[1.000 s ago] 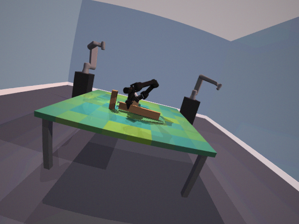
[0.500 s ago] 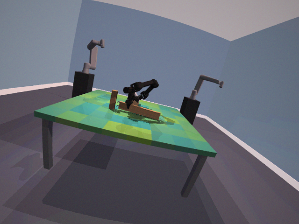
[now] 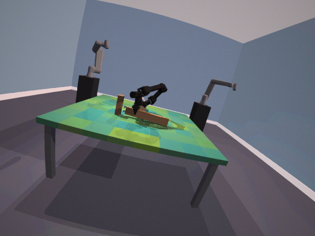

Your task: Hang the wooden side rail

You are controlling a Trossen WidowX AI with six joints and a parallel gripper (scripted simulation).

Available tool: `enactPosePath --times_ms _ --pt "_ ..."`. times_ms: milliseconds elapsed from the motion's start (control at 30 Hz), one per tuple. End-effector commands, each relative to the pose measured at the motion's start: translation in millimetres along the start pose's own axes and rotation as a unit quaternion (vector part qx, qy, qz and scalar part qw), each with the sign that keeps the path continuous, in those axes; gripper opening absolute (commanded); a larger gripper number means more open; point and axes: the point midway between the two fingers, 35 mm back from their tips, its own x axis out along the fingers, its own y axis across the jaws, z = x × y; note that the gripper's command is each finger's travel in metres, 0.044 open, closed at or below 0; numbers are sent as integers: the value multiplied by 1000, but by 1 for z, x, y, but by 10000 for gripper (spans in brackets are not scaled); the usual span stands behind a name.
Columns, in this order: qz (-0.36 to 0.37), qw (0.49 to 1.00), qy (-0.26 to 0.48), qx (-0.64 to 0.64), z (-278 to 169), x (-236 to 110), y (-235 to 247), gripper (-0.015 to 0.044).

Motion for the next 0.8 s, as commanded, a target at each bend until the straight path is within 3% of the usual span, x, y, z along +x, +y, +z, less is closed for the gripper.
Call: enactPosePath --times_ms 0,767 --pt "-8 1000 2 -3 0 -7 -3 0" --pt "-8 1000 2 -3 0 -11 -3 0"
